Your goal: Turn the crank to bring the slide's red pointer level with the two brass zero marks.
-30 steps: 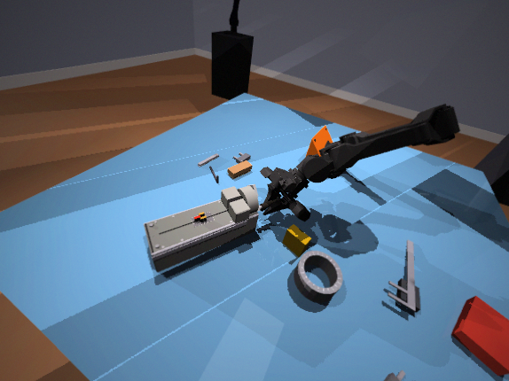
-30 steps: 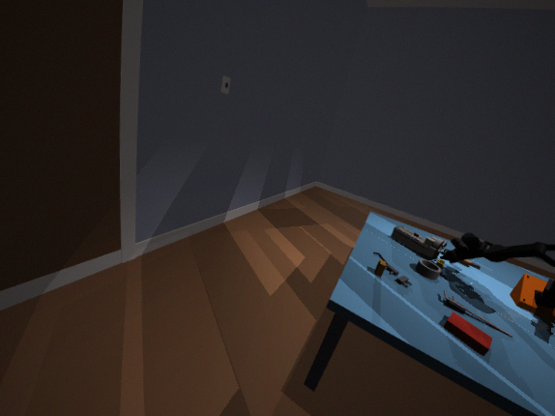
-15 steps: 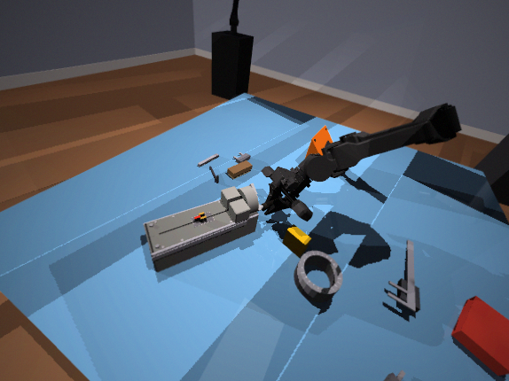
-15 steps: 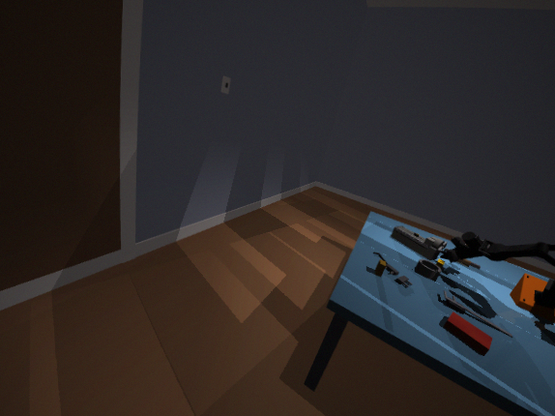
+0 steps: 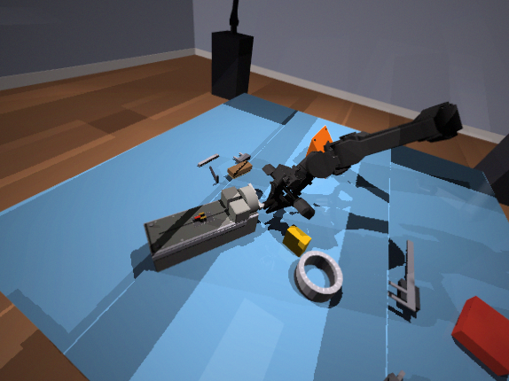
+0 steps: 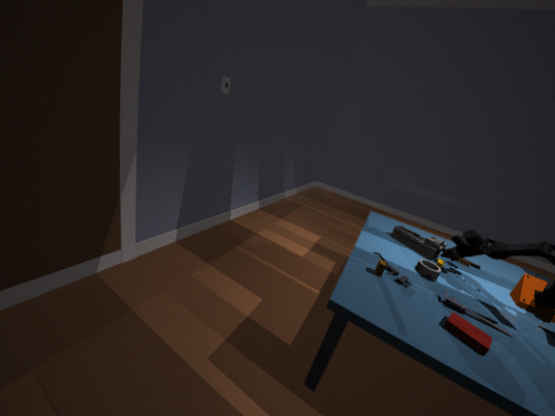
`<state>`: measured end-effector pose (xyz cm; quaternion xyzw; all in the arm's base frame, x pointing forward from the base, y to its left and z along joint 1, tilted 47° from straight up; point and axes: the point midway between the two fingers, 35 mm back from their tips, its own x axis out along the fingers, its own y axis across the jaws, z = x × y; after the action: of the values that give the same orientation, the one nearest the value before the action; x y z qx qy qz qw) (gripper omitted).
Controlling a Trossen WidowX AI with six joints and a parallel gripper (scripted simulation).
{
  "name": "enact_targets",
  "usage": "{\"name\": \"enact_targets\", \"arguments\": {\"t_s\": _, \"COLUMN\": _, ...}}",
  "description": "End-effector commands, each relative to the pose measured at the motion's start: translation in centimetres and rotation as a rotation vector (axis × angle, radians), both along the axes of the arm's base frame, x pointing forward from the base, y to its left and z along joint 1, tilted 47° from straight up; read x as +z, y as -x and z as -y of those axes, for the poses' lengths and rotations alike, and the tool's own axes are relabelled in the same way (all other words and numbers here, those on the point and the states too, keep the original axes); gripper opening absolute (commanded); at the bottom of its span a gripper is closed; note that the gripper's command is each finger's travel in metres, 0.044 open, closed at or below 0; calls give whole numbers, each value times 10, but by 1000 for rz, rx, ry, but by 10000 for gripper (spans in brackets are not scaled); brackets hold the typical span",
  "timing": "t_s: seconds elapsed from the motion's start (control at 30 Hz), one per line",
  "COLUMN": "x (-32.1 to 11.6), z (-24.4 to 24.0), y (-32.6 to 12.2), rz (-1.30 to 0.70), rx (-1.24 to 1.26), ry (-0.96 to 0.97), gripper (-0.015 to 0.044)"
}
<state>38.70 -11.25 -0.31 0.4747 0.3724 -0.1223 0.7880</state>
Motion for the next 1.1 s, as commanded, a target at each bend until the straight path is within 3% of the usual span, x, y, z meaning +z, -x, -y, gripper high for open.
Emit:
{"name": "enact_targets", "arguments": {"t_s": 0.0, "x": 7, "z": 6, "y": 1, "rz": 14, "rx": -4, "ry": 2, "gripper": 0}}
{"name": "enact_targets", "arguments": {"t_s": 1.07, "x": 11, "z": 31, "y": 15, "rz": 13, "rx": -4, "ry": 4, "gripper": 0}}
